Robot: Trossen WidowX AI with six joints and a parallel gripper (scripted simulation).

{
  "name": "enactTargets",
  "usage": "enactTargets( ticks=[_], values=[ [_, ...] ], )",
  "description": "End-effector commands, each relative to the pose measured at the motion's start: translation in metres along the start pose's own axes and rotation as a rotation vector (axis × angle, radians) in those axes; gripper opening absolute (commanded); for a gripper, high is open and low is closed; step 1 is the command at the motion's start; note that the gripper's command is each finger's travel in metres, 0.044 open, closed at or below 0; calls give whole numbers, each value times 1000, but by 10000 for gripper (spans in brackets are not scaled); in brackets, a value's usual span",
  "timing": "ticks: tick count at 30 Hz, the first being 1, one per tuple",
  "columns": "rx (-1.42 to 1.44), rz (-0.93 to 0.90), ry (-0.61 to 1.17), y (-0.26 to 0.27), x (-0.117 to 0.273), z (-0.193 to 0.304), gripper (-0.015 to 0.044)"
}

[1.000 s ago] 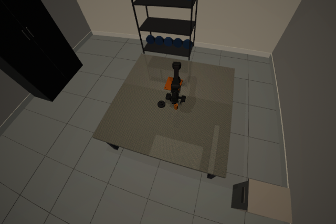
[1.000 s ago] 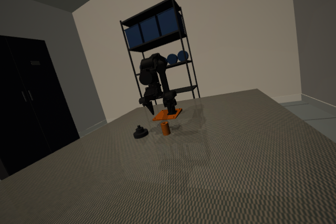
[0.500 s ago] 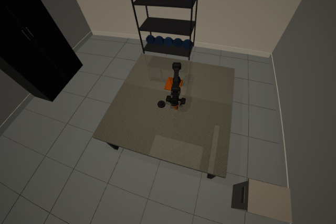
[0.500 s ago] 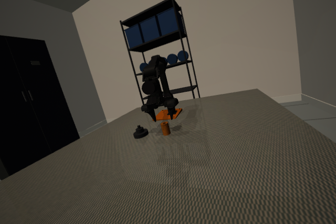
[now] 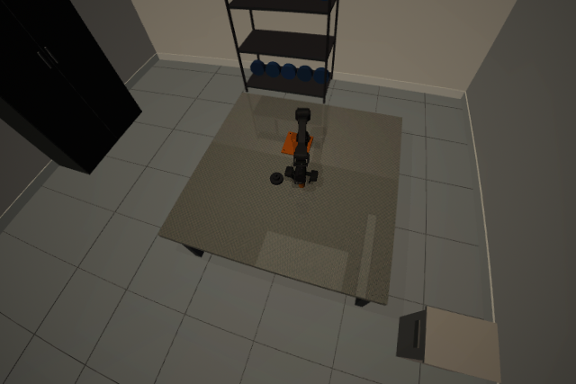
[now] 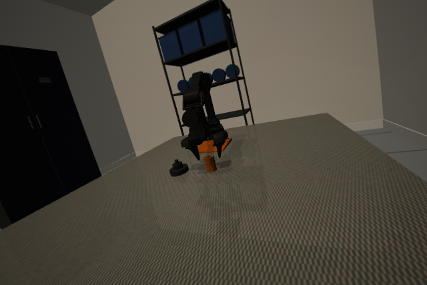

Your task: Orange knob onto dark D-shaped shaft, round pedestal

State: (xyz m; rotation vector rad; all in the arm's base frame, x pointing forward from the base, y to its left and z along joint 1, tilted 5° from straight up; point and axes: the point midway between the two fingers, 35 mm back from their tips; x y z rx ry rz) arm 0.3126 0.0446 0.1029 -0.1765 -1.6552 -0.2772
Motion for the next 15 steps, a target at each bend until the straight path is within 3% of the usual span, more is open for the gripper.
enactTargets(
  ticks=[1, 15],
  values=[
    [-4, 7, 6, -1, -9, 1, 440],
    [-4, 8, 6, -2, -31, 2, 440]
  ],
)
Point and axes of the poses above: the point midway between the two fingers, 35 mm back from their tips, its own x axis back along the fingers, its own y axis across the jaws, z = x × y, and after that the axes turned 14 degrees about -x, right-handed
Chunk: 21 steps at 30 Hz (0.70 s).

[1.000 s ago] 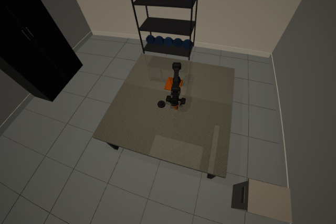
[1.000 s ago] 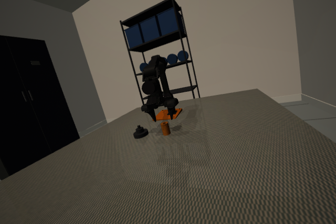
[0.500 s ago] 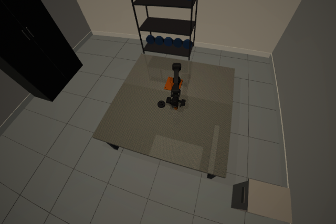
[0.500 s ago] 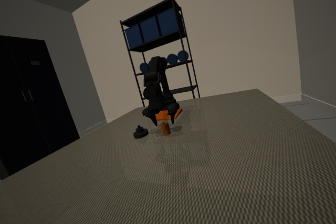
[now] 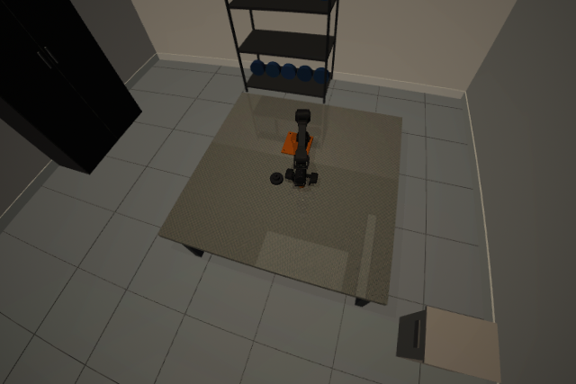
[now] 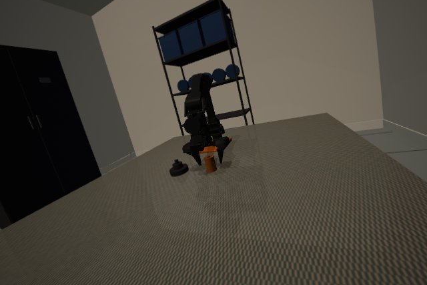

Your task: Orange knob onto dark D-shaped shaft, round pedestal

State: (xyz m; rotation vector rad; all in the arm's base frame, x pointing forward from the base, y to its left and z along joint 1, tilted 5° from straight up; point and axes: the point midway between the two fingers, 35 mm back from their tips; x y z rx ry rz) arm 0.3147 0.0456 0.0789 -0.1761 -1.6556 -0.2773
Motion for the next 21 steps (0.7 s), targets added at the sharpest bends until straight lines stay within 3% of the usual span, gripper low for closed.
enactTargets(
  ticks=[1, 9, 18, 21],
  values=[
    [-4, 8, 6, -2, -8, 2, 440],
    [-4, 8, 6, -2, -18, 3, 440],
    [-4, 8, 6, -2, -18, 3, 204],
    [-4, 8, 6, -2, -18, 3, 184]
  ],
)
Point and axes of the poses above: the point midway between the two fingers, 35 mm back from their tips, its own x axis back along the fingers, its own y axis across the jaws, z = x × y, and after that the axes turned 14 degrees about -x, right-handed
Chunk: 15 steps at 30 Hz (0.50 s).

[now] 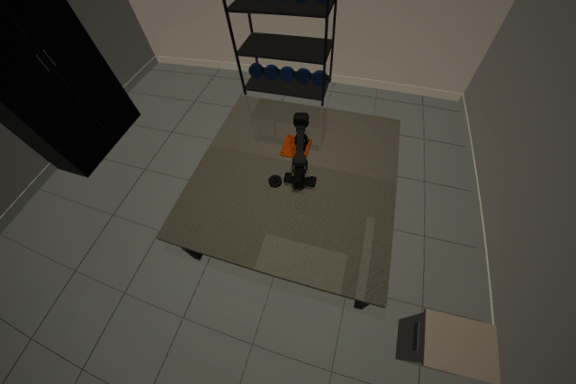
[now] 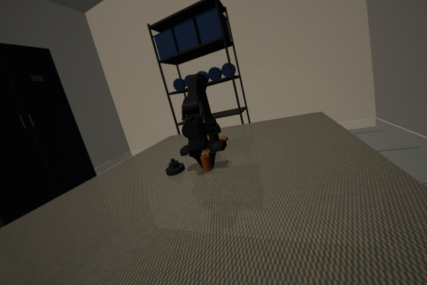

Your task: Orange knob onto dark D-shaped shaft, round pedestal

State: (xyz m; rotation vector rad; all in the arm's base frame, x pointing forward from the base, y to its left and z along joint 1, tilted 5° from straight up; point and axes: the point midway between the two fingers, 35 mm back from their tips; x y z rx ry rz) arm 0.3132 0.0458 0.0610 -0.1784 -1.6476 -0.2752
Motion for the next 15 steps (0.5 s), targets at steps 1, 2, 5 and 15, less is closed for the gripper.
enactTargets(
  ticks=[1, 2, 5, 15],
  values=[
    [-4, 4, -2, -1, -1, 0, 177],
    [-4, 4, -2, -1, -1, 0, 170],
    [-4, 4, -2, -1, -1, 0, 131],
    [-4, 4, -2, 3, 44, -7, 0]
  ],
)
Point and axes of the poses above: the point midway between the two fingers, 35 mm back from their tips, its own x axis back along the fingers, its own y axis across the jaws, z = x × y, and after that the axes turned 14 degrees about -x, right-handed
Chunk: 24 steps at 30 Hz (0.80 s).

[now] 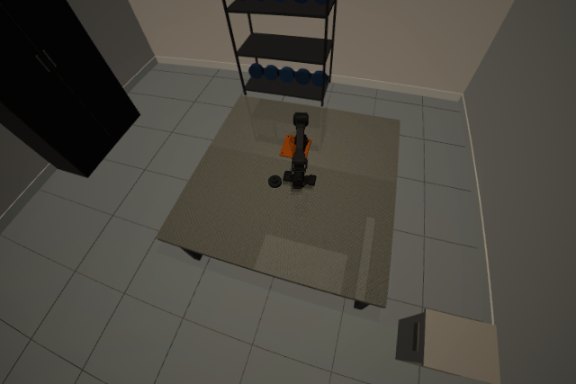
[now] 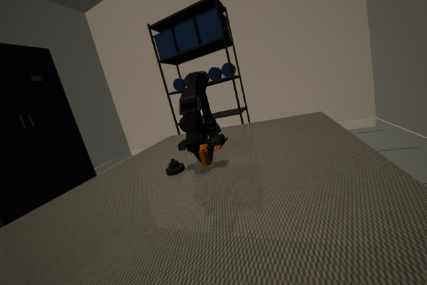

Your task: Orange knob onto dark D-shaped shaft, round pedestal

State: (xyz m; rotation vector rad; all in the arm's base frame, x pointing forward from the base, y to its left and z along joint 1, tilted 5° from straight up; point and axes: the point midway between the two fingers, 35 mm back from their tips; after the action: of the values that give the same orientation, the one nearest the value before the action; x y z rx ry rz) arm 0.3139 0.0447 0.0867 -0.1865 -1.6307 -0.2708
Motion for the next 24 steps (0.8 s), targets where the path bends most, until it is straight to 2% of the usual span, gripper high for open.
enactTargets(
  ticks=[1, 17, 24],
  values=[
    [-1, -6, -18, 2, 24, -4, 0],
    [-1, -6, -17, -1, 110, 5, 0],
    [-1, -5, -17, -8, 111, 3, 0]
  ],
)
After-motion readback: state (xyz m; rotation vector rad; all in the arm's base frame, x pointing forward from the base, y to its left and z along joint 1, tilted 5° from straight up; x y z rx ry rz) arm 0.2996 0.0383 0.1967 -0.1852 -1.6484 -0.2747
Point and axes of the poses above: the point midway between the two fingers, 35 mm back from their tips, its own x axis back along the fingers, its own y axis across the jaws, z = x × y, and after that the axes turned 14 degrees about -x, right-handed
